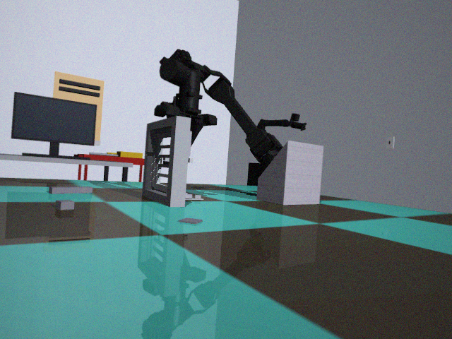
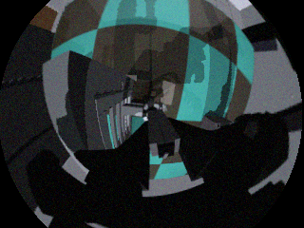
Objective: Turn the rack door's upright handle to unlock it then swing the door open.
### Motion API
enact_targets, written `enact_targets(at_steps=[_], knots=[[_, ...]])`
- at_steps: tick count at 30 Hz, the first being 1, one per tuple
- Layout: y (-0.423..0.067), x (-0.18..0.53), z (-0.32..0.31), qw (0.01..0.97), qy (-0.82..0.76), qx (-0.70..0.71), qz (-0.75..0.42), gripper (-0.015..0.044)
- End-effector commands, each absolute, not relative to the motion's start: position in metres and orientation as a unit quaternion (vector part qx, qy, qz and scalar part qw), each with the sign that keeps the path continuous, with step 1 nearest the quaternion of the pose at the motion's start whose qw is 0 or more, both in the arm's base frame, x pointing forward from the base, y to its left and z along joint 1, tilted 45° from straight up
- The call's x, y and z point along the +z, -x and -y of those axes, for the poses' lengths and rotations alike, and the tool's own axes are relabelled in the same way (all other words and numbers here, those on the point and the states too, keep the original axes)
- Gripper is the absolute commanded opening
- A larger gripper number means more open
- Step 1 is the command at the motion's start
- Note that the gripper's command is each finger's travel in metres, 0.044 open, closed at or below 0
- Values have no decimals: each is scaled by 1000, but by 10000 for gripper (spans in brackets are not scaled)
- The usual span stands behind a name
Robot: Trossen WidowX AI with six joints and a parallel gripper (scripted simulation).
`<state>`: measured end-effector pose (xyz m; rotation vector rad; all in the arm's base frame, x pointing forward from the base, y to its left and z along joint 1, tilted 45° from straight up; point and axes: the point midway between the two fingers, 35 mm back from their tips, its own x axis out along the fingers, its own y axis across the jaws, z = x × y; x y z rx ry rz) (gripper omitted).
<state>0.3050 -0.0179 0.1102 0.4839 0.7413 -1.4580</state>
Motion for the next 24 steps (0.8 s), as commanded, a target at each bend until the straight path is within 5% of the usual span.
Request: enact_targets(at_steps=[1, 10, 19, 24], knots=[[-305, 110, 18, 636, -272, -670, -269, 22], [-305, 110, 18, 562, -403, -713, -118, 22], [-305, 110, 18, 555, -412, -714, -106, 22], [-305, 110, 18, 555, -412, -714, -106, 153]])
